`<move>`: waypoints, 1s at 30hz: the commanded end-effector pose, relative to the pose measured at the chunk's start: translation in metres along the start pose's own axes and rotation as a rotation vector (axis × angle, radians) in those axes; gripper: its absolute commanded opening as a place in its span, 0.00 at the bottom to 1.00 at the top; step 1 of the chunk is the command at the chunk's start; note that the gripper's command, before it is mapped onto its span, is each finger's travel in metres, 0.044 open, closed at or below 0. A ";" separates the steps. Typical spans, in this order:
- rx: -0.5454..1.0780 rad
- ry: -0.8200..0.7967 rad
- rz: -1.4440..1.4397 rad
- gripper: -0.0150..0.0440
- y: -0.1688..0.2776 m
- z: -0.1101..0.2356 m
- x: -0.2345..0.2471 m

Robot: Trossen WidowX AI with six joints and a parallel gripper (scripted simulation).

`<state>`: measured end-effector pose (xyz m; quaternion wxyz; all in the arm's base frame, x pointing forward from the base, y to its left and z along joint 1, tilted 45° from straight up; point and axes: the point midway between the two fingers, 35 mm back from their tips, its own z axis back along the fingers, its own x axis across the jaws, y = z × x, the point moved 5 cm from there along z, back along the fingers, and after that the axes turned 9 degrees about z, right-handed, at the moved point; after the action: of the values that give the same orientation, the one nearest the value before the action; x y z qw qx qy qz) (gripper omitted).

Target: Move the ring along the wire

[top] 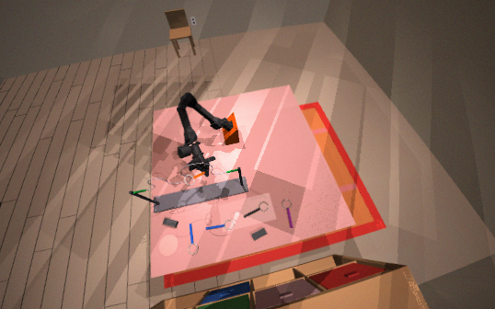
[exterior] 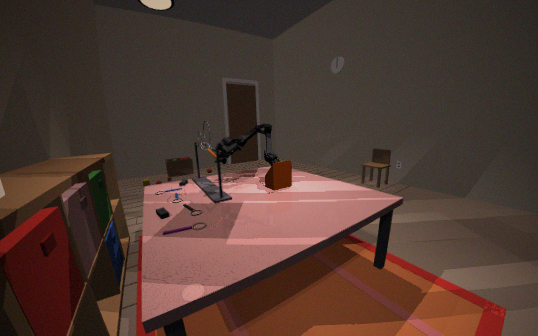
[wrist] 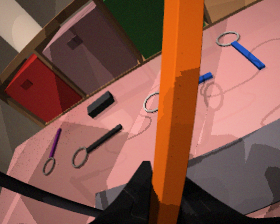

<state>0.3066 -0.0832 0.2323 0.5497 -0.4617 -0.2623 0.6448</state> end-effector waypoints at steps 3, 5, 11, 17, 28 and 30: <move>0.000 -0.068 -0.116 0.00 -0.005 0.004 0.017; 0.002 -0.092 -0.160 0.00 -0.007 0.005 0.023; 0.006 -0.164 -0.292 0.00 -0.015 0.010 0.041; 0.011 -0.237 -0.423 0.00 -0.025 0.016 0.056; 0.020 -0.370 -0.664 0.00 -0.049 0.030 0.079; 0.021 -0.393 -0.707 0.00 -0.054 0.033 0.083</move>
<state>0.3055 0.0082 0.2602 0.6774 -0.2266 -0.4816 0.5078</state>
